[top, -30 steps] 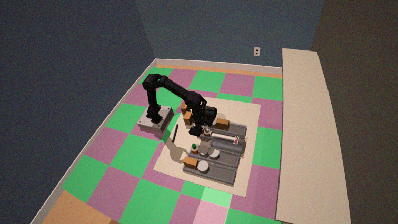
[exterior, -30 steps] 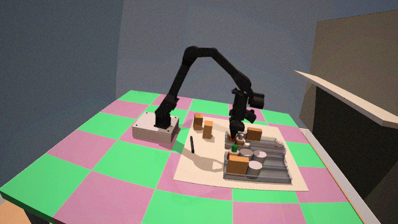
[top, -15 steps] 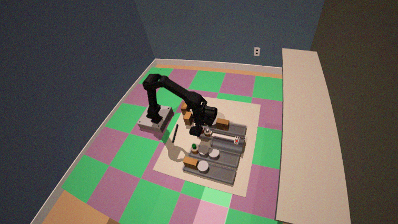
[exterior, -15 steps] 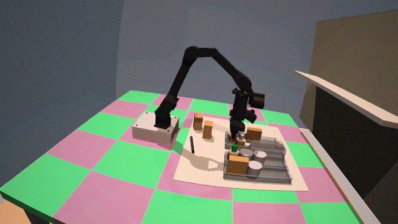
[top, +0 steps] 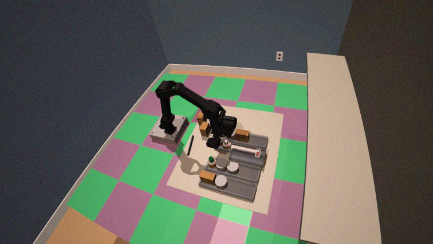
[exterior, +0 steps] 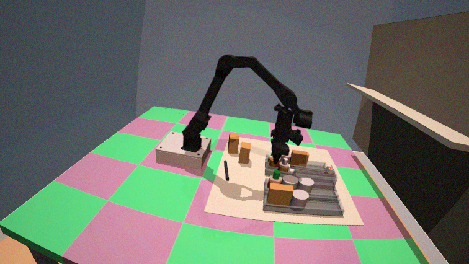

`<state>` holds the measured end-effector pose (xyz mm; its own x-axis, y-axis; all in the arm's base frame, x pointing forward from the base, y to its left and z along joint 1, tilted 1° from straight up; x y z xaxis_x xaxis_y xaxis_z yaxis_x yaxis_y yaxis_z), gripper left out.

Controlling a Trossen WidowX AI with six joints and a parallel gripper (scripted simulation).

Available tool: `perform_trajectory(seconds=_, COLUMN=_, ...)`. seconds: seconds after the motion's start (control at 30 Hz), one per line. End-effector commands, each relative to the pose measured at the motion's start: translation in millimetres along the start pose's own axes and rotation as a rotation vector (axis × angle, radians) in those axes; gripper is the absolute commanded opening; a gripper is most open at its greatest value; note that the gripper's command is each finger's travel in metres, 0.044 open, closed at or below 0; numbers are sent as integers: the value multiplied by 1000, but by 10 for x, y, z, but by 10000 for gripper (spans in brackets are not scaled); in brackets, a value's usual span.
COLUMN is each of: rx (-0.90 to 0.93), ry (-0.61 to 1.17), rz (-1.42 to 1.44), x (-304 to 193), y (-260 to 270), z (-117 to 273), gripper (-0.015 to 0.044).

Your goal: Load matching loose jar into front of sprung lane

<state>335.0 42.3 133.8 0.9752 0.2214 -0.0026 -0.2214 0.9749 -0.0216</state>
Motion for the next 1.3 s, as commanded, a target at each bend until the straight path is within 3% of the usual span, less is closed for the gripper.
perform_trajectory(seconds=0.0, rx=-3, ry=-24, rz=-6, x=47, y=-5, z=24, gripper=0)
perform_trajectory(seconds=1.27, rx=-3, ry=-24, rz=-6, x=47, y=-5, z=-100, gripper=0)
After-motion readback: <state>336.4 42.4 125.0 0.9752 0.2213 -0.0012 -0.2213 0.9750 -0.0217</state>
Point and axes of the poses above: the point midway between the two fingers, 35 mm back from their tips, its own z axis back along the fingers, its own y axis across the jaws, x = y × z, the point moved 9 cm from there along z, back along the fingers, and after that the axes turned 5 degrees about z, right-handed, at the moved point
